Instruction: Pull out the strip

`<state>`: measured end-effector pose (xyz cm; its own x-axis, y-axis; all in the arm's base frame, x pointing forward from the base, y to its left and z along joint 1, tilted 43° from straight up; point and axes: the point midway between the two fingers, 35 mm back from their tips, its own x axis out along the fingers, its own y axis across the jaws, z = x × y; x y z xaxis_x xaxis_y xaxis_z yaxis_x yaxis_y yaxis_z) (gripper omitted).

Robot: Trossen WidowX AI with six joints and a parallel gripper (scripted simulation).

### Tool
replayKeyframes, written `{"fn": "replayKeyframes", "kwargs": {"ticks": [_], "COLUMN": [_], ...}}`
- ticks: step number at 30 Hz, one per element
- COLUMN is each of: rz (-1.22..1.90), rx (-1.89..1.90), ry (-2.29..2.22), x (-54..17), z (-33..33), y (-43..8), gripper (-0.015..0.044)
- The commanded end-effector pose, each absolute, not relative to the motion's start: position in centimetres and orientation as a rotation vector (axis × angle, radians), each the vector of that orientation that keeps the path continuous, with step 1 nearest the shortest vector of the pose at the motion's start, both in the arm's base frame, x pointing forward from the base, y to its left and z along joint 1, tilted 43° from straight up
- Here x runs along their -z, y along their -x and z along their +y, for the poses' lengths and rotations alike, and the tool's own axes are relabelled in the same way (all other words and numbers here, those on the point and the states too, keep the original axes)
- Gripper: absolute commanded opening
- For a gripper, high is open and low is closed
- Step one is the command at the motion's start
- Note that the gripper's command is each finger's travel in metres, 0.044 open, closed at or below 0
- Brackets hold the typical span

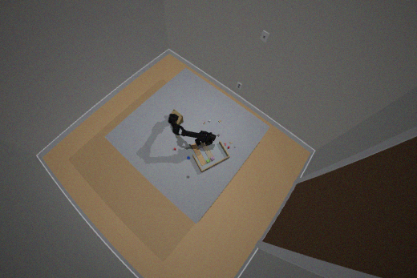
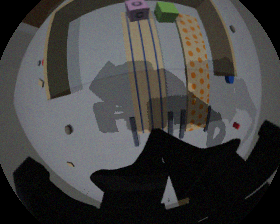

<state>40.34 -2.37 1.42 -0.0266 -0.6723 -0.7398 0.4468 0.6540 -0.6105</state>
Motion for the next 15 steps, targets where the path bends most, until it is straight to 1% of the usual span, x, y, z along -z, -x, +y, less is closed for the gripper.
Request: {"fn": "replayKeyframes", "kwargs": {"ticks": [1,15], "rz": [1.332,1.331], "rx": [0.903,0.904], "ry": [0.227,0.228], "x": [-0.7,0.9], "z": [-2.9,-4.6], "y": [-40.1,-39.9], "gripper": [0.0000,0.0000]}}
